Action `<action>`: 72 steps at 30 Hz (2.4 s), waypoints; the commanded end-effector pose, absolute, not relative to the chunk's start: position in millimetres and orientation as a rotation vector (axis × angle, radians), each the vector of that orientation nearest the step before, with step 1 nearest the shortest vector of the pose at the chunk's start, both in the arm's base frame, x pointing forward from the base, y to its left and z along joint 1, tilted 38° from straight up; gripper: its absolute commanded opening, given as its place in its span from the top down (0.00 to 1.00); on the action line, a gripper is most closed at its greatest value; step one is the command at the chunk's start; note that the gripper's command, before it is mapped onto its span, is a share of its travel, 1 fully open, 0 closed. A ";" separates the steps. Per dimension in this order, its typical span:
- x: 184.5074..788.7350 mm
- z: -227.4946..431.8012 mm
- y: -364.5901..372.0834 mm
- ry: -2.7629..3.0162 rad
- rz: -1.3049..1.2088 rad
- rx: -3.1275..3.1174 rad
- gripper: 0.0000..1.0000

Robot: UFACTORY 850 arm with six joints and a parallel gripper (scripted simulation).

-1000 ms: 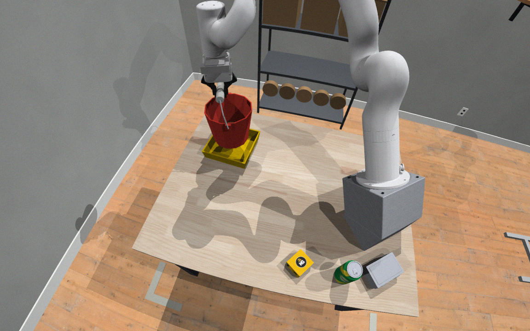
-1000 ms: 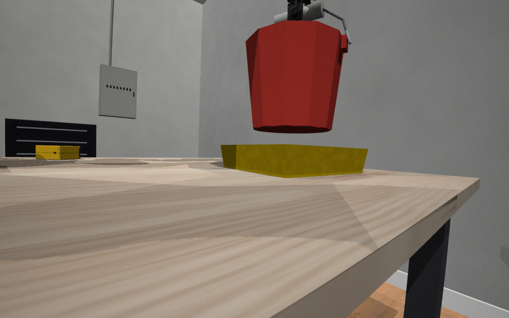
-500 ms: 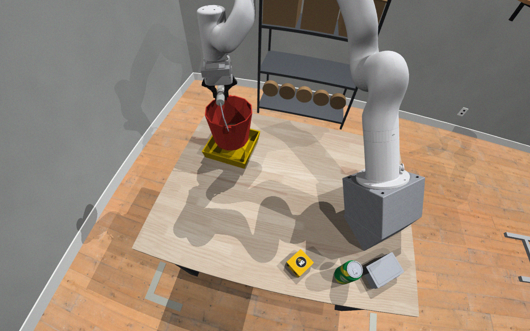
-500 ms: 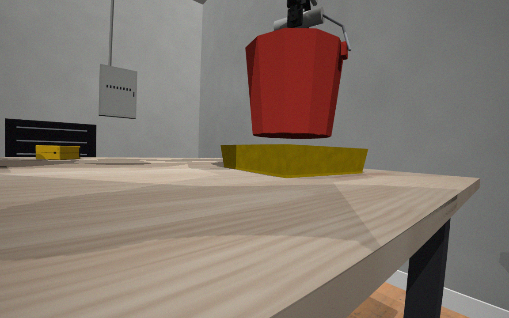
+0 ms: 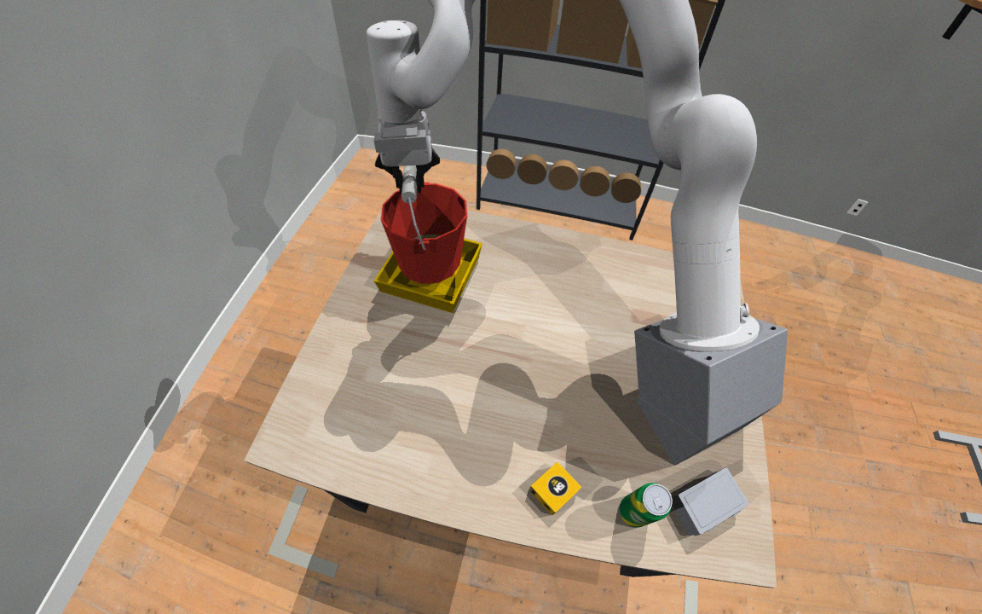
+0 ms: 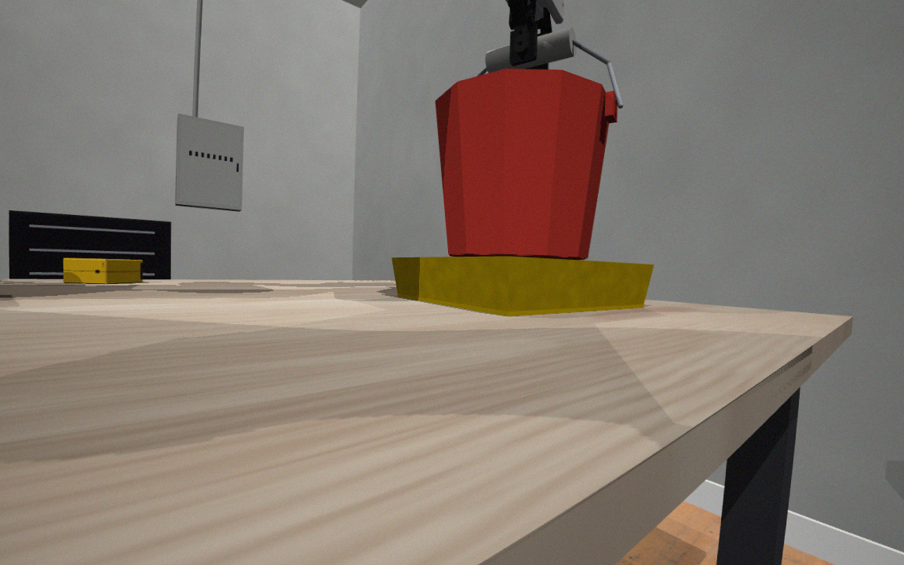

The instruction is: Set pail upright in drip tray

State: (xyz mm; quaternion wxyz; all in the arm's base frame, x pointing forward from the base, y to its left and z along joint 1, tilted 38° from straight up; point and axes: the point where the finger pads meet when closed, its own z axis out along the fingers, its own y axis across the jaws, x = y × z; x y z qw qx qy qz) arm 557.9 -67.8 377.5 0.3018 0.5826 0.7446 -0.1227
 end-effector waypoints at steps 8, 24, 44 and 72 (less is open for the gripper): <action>562.6 367.9 -74.7 1.974 -0.323 1.544 1.00; 567.8 354.5 -83.8 1.974 -0.323 1.544 1.00; 571.9 343.9 -91.0 1.974 -0.324 1.544 1.00; 573.1 341.0 -93.0 1.974 -0.324 1.544 1.00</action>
